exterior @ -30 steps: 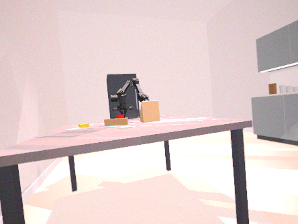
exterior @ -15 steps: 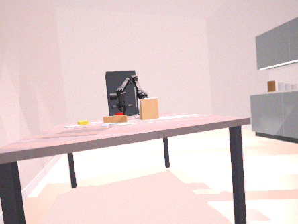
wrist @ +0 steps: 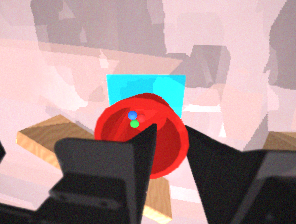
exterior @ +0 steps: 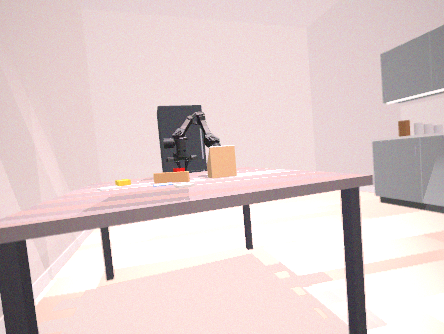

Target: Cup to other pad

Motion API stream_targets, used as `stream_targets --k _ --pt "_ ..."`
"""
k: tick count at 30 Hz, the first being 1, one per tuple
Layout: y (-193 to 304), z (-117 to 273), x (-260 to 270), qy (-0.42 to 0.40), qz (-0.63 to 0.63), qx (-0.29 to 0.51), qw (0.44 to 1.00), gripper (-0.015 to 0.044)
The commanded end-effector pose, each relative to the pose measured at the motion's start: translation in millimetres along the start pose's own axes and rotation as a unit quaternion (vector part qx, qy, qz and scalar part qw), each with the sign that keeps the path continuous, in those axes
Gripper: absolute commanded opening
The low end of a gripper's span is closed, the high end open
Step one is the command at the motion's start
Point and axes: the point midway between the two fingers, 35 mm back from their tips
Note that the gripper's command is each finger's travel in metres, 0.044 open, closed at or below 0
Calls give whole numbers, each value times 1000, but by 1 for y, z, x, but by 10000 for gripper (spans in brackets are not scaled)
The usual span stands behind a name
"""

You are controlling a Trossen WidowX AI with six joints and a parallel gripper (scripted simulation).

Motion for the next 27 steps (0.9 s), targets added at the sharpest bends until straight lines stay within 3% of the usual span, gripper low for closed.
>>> stream_targets --k 1,27 --pt "0 1 0 0 -1 0 1000 128" --pt "3 29 1 1 1 2 1000 128"
Point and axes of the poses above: the point midway between the two fingers, 35 mm back from their tips, its own z axis back along the fingers, its own x axis across the jaws, y = z × x, and after that the axes turned 5 degrees about z, right-handed
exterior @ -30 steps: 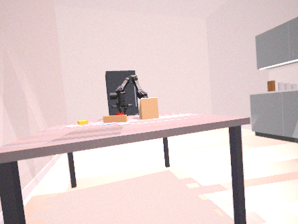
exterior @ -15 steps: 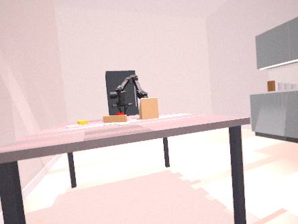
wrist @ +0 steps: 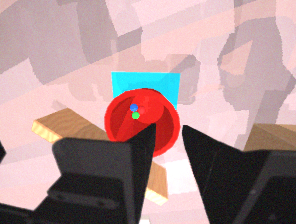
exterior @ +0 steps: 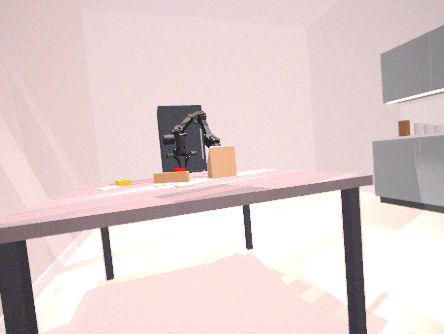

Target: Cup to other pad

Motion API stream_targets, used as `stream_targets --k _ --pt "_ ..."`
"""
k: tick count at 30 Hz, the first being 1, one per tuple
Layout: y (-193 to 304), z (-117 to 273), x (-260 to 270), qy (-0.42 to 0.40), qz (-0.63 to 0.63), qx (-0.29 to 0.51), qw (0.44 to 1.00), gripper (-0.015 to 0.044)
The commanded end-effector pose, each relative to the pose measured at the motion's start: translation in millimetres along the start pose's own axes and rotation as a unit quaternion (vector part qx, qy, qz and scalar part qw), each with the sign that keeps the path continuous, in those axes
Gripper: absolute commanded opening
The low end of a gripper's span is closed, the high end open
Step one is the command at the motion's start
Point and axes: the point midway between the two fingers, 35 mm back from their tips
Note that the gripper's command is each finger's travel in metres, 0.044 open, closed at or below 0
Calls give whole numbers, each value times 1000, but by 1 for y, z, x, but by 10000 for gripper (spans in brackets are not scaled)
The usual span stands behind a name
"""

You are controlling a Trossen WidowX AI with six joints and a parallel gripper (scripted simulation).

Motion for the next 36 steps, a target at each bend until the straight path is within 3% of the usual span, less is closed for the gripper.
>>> stream_targets --k 1,21,33,36 --pt "-1 7 2 -4 -4 1 1000 128" --pt "1 25 -3 -3 -3 -1 1000 128" --pt "2 27 -2 0 1 -2 1000 440" --pt "3 37 -2 -1 1 0 1000 440"
Point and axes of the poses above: the point midway between the two fingers, 35 mm back from their tips, its own z axis back along the fingers, its own x axis across the jaws, y = z × x, and after that the axes turned 5 degrees about z, right-handed
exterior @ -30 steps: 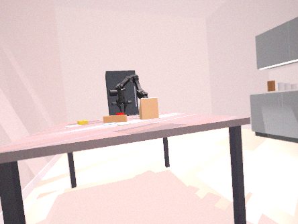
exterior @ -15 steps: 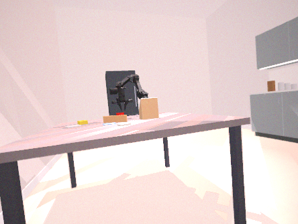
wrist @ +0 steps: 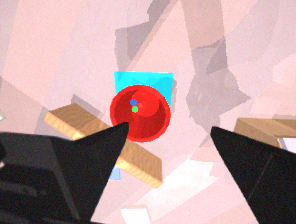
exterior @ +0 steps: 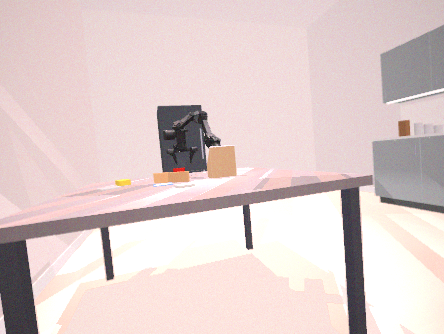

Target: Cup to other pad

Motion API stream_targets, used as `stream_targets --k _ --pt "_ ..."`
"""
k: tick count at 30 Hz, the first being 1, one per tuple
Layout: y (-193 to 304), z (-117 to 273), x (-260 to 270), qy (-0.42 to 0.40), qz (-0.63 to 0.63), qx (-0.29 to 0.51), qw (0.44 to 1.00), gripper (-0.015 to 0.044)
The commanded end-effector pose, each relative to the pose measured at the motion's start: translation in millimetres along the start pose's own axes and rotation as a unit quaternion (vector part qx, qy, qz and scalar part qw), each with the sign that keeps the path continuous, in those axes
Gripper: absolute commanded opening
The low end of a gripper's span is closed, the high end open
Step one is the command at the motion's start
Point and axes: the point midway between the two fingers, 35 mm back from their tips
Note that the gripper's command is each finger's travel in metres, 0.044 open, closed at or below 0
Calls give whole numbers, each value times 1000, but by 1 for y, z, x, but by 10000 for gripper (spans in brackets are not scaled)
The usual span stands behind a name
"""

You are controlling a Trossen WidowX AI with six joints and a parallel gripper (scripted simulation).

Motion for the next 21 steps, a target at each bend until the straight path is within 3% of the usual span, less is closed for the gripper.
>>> stream_targets --k 1,13,21 --pt "1 13 3 -5 -4 3 1000 440" --pt "2 56 1 -7 -7 4 1000 440" --pt "2 54 0 -6 -3 1 1000 440"
Point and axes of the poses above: the point midway between the two fingers, 35 mm back from their tips, its own z axis back along the fingers, its own x axis across the jaws, y = z × x, and after that the axes turned 5 degrees about z, right-handed
